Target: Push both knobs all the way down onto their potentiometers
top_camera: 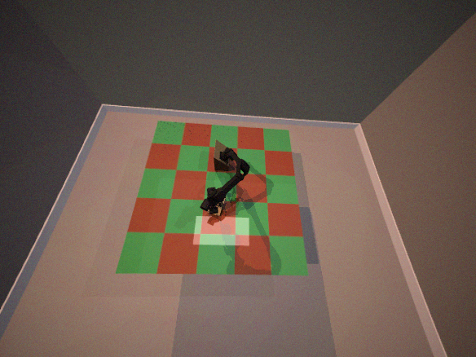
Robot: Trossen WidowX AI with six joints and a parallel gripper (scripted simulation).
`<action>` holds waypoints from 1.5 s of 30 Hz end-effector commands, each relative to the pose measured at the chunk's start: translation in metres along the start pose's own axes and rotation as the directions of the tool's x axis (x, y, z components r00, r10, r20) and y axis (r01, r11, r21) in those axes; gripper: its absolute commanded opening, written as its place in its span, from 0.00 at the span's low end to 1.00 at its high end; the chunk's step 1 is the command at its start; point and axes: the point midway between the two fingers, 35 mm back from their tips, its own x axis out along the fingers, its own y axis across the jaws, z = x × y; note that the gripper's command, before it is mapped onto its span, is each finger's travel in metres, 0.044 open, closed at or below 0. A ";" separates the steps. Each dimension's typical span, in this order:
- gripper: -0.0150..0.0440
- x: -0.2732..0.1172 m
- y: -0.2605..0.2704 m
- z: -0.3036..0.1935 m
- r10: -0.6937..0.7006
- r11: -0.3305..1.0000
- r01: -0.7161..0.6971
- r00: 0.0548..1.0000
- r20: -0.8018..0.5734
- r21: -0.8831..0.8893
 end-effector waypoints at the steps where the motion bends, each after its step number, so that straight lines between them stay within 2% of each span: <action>1: 0.25 0.005 0.000 0.001 0.003 1.000 -0.003 1.000 0.003 -0.003; 45: 0.25 0.024 0.000 0.001 0.002 1.000 -0.002 1.000 0.003 -0.003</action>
